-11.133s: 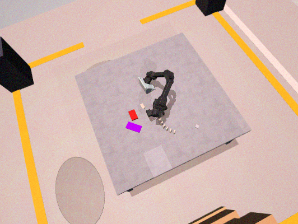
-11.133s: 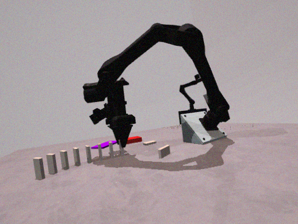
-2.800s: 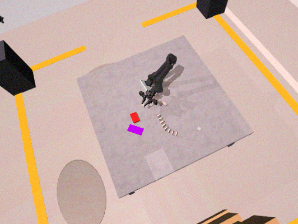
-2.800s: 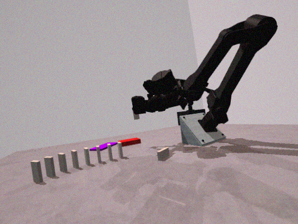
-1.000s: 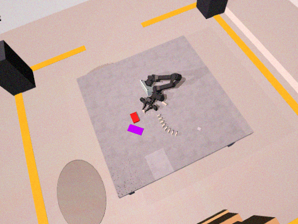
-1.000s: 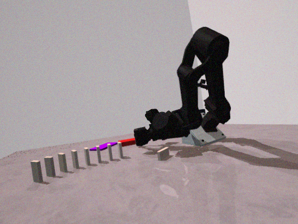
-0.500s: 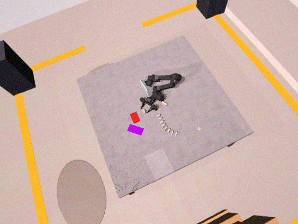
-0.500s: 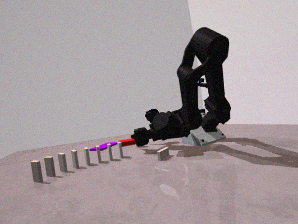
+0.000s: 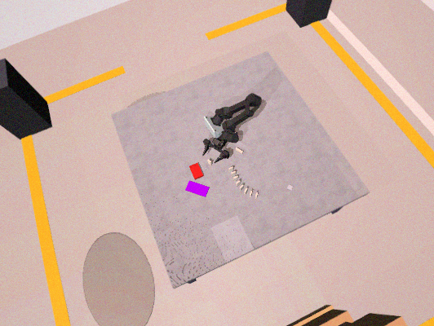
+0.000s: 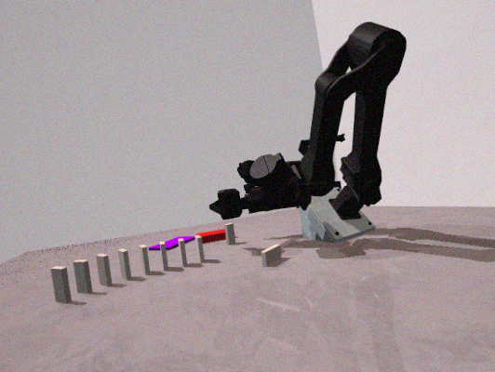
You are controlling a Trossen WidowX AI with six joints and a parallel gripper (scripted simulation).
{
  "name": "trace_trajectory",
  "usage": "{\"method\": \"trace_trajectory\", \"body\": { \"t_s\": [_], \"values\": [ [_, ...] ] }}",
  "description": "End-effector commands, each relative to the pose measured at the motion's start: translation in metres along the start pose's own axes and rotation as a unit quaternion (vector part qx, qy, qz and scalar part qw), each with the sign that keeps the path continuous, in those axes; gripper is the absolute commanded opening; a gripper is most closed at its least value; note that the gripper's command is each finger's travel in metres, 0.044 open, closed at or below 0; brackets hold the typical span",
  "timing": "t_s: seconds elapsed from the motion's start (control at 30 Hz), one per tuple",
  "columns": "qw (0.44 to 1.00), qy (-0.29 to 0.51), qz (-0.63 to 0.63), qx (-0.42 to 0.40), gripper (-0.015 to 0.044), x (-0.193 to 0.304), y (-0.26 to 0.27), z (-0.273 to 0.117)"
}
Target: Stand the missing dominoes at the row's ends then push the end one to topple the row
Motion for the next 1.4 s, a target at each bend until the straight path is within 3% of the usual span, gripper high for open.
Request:
{"method": "trace_trajectory", "body": {
  "t_s": [0.0,0.1,0.43,0.73,1.17,1.37],
  "values": [
    [1.0,0.008,-0.01,0.003,0.044,-0.001,-0.005,-0.003],
    [0.999,0.037,-0.033,0.017,0.044,0.0,-0.002,0.011],
    [0.948,0.28,-0.132,0.072,0.044,-0.006,0.001,0.078],
    [0.845,0.522,-0.106,0.048,0.044,-0.032,-0.008,0.084],
    [0.74,0.672,-0.006,-0.027,0.044,-0.084,-0.007,0.06],
    [0.738,0.674,-0.004,-0.028,0.044,-0.085,-0.007,0.06]
  ]
}}
Point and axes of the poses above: the point midway between the two fingers, 35 mm back from their tips, its own z axis out along the fingers, its own y axis across the jaws, x = y × z, the point moved 4 cm from there along -z, back along the fingers, and after that the axes turned 3 degrees about -z, right-handed, at the moved point
